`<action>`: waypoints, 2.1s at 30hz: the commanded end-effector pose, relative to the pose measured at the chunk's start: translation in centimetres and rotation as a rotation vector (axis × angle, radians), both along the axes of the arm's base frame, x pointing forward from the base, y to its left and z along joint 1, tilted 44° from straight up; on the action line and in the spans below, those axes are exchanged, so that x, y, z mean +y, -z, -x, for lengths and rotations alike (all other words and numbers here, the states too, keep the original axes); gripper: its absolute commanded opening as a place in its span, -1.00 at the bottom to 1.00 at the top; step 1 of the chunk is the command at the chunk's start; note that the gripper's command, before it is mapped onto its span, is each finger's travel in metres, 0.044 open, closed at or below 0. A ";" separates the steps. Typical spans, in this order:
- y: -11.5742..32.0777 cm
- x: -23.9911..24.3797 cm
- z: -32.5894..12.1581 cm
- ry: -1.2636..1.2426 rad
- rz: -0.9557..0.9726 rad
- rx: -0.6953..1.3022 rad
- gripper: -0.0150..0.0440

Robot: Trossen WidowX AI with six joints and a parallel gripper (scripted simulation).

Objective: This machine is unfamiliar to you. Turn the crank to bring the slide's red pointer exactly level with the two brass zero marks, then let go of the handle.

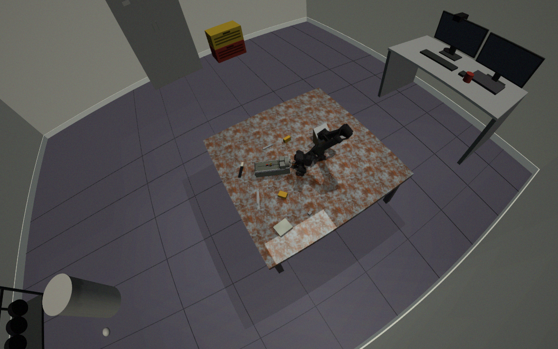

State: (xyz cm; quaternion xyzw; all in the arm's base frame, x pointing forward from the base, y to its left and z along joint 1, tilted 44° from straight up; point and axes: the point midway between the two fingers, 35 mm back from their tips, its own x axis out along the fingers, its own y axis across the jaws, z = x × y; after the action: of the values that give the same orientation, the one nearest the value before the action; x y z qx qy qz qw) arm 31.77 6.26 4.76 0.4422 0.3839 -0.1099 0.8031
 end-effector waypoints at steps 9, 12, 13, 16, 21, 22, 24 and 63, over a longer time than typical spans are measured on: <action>-0.9 0.2 -0.4 -0.004 -0.011 -0.024 -0.49; -0.9 0.2 -0.4 -0.004 -0.011 -0.024 -0.49; -0.9 0.2 -0.4 -0.004 -0.011 -0.024 -0.49; -1.0 0.2 -0.4 -0.004 -0.011 -0.024 -0.49; -1.0 0.2 -0.4 -0.004 -0.011 -0.024 -0.49; -1.1 0.2 -0.4 -0.004 -0.011 -0.024 -0.49; -1.1 0.2 -0.4 -0.004 -0.011 -0.024 -0.49; -2.9 -0.4 -0.6 -0.004 -0.011 -0.024 -0.49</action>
State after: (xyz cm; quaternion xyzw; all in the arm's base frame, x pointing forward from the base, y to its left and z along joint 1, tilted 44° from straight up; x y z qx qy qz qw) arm 32.27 6.13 6.85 0.4468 0.3824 -0.1035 0.8021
